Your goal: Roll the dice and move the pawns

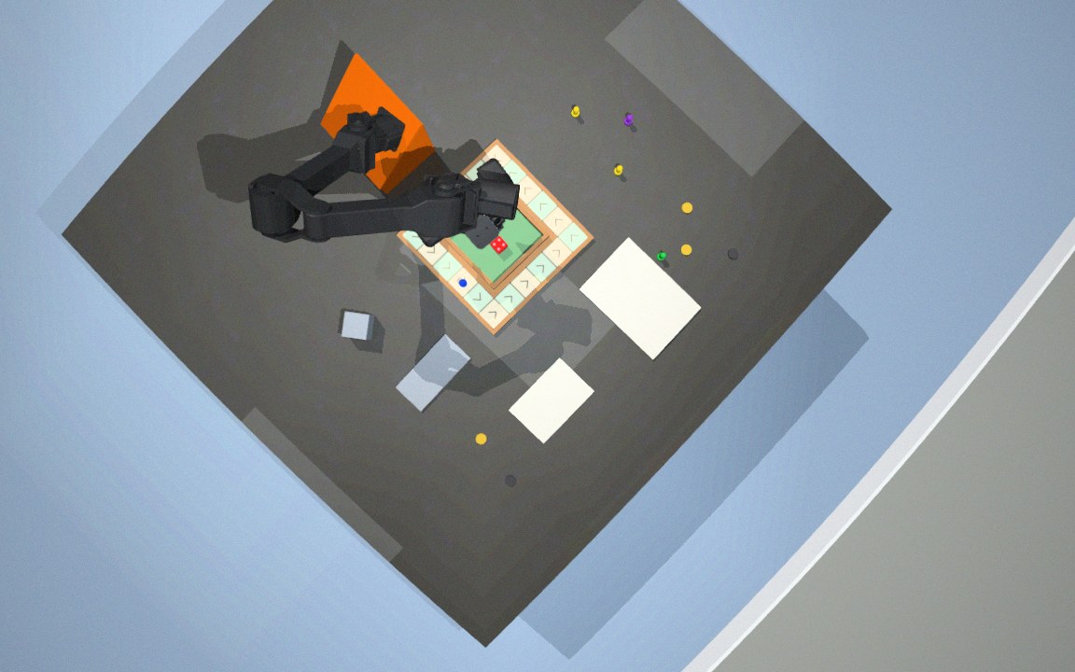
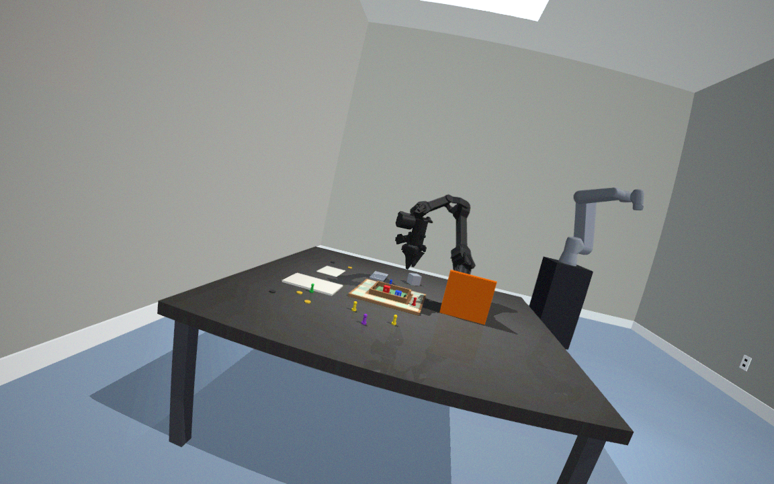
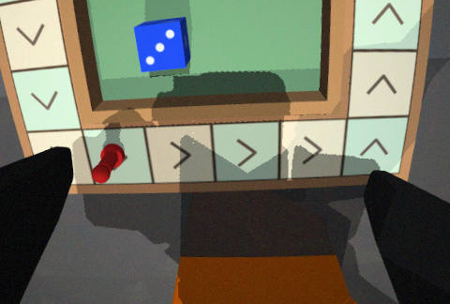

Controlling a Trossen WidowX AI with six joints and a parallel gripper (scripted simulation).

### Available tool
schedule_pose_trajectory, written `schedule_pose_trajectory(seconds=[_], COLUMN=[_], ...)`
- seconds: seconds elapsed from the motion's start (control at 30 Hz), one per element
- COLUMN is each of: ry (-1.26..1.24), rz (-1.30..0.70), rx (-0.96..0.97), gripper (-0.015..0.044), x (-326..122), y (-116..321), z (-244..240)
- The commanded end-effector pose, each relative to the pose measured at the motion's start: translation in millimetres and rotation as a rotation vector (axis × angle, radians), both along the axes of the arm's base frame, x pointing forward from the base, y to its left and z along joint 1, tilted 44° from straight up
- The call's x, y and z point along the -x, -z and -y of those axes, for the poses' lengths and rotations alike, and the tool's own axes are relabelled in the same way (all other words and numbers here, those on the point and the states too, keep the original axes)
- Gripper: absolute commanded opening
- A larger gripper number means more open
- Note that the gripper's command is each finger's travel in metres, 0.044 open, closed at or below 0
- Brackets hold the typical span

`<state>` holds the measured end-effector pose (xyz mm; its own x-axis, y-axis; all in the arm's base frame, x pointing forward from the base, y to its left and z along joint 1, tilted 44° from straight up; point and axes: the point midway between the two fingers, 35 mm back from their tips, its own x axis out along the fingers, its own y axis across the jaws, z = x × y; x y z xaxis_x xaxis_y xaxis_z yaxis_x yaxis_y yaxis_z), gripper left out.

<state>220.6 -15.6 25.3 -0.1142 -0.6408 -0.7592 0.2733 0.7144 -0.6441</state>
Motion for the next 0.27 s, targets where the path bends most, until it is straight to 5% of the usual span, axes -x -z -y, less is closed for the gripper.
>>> schedule_pose_trajectory(seconds=[0.0,0.23], ry=[-0.117,-0.064], rz=[-0.120,-0.063], rx=[0.012,0.002], gripper=[0.0440,0.0440], x=[39.4,18.4], y=[-1.5,0.6], z=[-27.2,-16.1])
